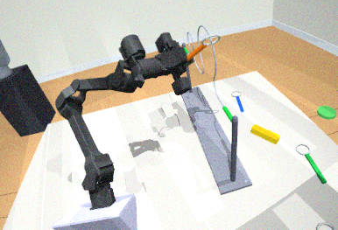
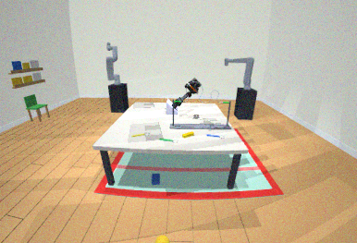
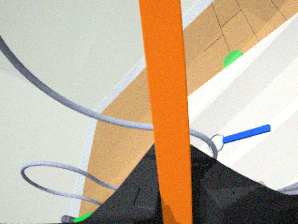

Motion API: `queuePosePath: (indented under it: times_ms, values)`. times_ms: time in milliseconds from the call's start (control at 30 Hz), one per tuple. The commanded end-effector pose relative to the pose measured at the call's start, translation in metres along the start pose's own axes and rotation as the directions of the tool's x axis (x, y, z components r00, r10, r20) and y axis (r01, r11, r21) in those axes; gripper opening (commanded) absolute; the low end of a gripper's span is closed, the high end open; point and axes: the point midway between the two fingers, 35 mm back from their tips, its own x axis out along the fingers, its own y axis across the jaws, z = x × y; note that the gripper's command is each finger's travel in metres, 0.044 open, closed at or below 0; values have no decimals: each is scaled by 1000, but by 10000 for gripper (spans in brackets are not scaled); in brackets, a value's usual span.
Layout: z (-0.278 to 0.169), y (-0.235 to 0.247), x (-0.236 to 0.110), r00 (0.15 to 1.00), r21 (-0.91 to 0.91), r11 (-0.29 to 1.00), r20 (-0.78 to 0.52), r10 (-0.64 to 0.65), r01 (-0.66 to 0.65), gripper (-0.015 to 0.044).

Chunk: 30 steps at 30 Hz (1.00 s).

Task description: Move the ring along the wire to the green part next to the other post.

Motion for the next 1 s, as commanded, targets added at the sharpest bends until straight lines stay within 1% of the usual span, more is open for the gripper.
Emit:
queuePosePath:
  times_ms: [0,467,967]
  values:
    - [1,1,0,1000,40,999,10,21,-21,-150]
    - [1,6,0,994,188,976,39,102,-107,-150]
    - [3,12,0,980,339,920,83,182,-199,-150]
